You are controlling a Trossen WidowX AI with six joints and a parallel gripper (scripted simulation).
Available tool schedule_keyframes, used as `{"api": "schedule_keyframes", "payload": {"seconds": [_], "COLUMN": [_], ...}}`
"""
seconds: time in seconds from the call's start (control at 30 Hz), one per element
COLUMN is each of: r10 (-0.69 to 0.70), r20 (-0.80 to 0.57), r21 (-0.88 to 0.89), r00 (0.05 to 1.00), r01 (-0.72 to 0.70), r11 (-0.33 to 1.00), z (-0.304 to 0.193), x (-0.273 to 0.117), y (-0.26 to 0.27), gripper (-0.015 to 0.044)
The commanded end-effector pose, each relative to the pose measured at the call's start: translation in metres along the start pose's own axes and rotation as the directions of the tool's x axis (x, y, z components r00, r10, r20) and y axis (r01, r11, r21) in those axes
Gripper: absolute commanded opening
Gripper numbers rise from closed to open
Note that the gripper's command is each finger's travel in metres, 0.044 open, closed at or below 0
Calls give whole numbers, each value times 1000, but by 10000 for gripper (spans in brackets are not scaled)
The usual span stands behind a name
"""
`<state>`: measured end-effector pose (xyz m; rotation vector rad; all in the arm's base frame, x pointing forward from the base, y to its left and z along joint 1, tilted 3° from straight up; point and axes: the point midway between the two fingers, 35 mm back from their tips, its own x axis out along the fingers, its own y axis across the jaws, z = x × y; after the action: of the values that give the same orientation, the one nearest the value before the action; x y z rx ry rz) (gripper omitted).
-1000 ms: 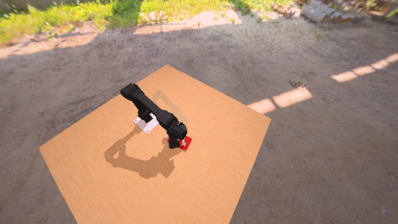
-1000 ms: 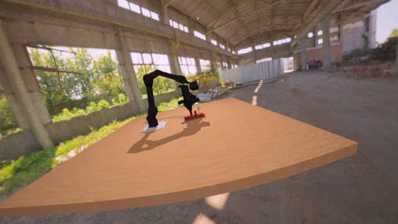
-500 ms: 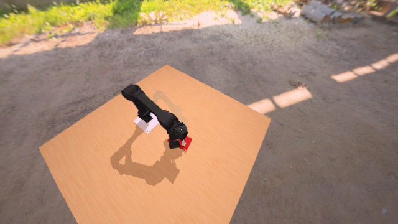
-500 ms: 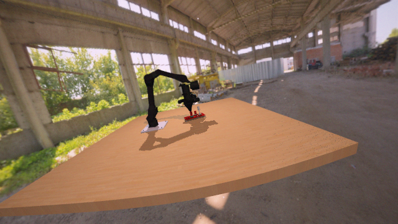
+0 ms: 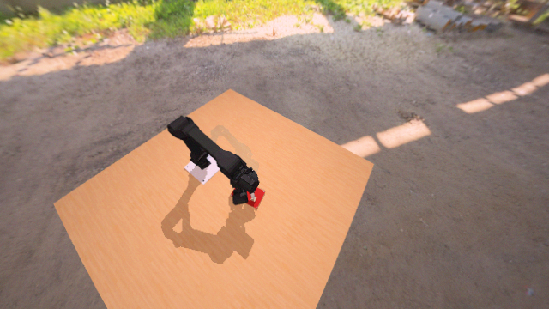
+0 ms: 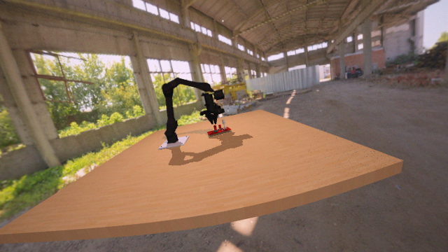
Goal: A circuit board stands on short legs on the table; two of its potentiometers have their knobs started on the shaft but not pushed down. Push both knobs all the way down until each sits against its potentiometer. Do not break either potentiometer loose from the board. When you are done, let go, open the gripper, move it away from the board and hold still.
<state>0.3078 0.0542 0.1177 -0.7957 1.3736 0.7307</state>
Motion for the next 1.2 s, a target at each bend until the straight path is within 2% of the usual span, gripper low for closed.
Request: {"api": "schedule_keyframes", "payload": {"seconds": [0.0,0.13,0.23,0.67,1.17], "r10": [1,20,18,9,-2], "r20": [3,60,59,44,26], "r21": [-1,-43,-124,-539,-885], "r00": [1000,998,998,999,1000], "r01": [-1,-17,-11,17,24], "r11": [1000,999,992,842,465], "z": [1,28,31,39,46], "x": [1,0,-4,-23,-44], "y": [0,8,6,-11,-27], "gripper": [184,79,0,0,0]}}
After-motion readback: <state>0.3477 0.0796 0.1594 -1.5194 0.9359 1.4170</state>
